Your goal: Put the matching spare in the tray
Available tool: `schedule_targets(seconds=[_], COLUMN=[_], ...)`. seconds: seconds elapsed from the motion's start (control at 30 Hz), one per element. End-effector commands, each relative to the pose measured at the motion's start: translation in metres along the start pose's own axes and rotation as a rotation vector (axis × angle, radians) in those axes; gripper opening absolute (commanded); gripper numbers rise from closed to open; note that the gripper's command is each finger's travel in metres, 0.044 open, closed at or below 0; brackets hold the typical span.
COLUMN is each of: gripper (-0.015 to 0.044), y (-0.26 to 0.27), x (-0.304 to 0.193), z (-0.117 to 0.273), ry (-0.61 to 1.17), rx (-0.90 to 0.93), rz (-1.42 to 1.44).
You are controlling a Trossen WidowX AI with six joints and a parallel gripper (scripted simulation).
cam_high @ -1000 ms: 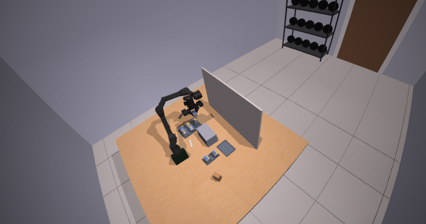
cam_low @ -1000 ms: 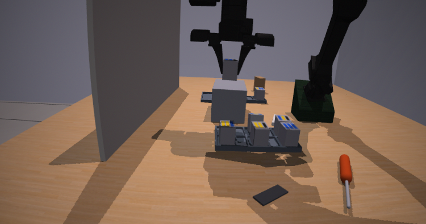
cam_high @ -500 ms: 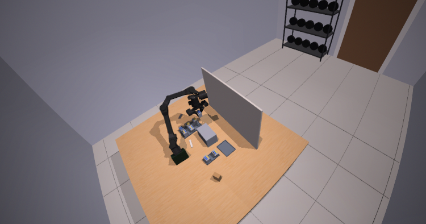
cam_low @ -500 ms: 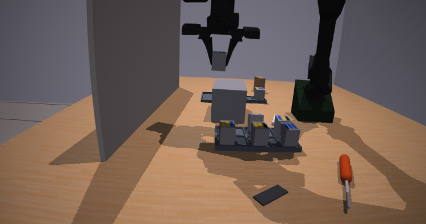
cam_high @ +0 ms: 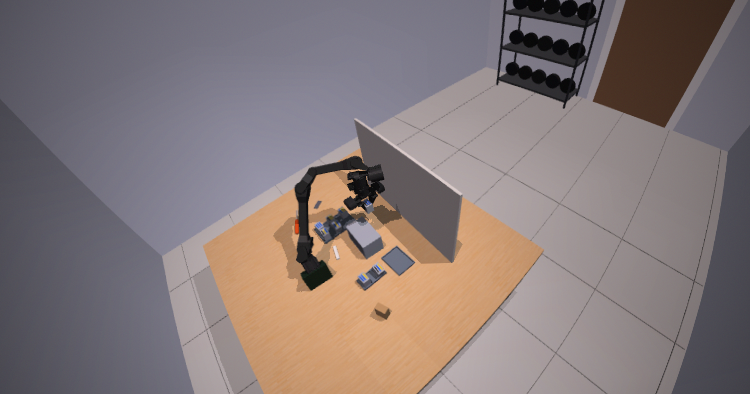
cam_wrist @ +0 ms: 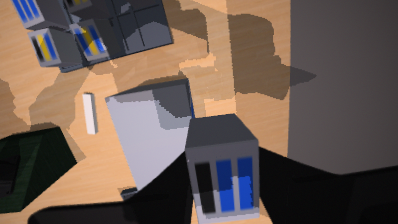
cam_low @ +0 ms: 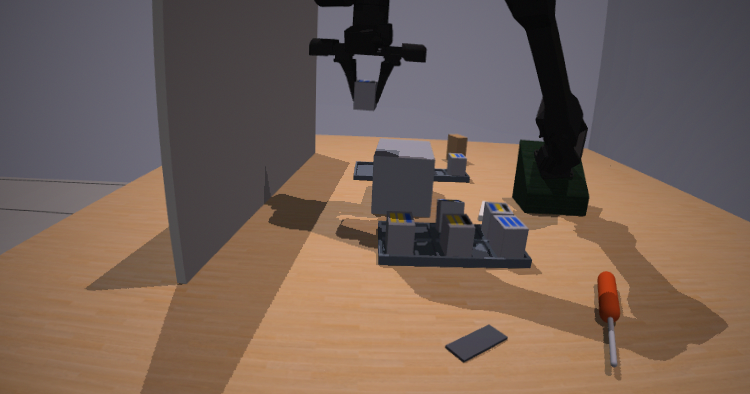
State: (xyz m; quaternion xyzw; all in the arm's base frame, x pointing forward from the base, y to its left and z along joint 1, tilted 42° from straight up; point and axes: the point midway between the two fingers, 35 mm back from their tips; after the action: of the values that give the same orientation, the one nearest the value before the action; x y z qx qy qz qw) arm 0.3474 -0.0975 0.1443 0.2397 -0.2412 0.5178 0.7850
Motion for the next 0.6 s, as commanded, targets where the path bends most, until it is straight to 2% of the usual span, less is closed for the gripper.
schedule_targets(seconds=[0.0,0.57], gripper=[0.0000,0.0000], y=[-0.014,-0.044], x=[-0.027,-0.135], z=[0.002,-0.004], ry=[0.007,0.005], rx=[-0.004,0.009], rz=[0.003,0.006])
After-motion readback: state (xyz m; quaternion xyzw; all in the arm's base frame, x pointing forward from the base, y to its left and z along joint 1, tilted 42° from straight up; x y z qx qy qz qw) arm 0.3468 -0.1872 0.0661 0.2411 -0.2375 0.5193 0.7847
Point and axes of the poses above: the point midway between the two fingers, 35 mm back from their tips, its own z axis back along the fingers, its own y axis across the jaws, x = y × z, and after that the axes turned 13 degrees about -z, right-handed
